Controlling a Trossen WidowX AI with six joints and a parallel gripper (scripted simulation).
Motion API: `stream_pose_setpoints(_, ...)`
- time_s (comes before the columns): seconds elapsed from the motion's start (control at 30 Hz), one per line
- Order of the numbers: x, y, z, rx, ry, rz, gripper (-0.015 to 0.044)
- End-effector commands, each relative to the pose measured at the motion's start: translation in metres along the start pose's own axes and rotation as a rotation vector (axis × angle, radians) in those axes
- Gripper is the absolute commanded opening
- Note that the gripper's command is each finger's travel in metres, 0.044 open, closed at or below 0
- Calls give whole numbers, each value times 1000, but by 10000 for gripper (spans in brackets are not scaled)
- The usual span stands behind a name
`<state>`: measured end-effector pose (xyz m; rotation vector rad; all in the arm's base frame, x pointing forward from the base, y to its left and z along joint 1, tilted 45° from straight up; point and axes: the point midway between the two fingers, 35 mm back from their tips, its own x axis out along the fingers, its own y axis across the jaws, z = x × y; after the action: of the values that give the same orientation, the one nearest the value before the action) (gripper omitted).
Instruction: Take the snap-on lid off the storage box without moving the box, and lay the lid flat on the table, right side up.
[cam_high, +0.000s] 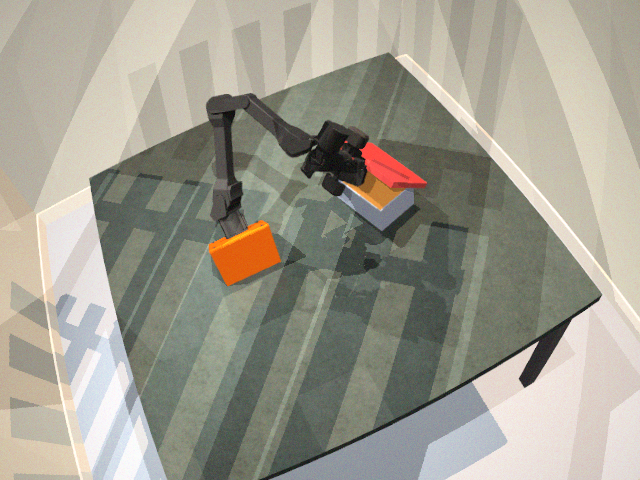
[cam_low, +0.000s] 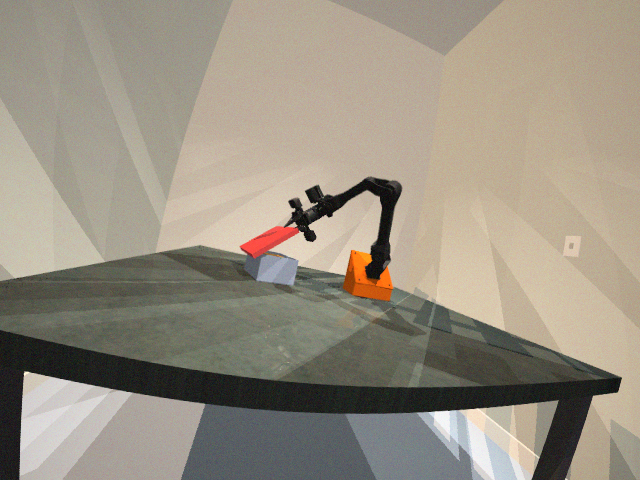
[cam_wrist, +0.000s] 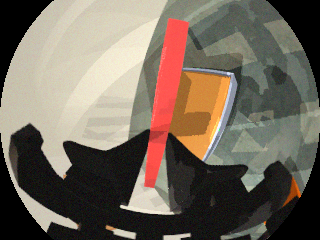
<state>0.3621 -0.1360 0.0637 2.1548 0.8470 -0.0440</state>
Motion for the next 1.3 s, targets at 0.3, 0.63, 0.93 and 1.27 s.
stream_pose_setpoints(0.3, -13, 20, -2, -20, 0, 10, 0)
stream_pose_setpoints(0.63, -22, 30, -2, -20, 0, 10, 0)
stream_pose_setpoints(0.93, -30, 38, -2, -21, 0, 9, 0)
stream_pose_setpoints(1.27, -28, 32, -11, -20, 0, 9, 0)
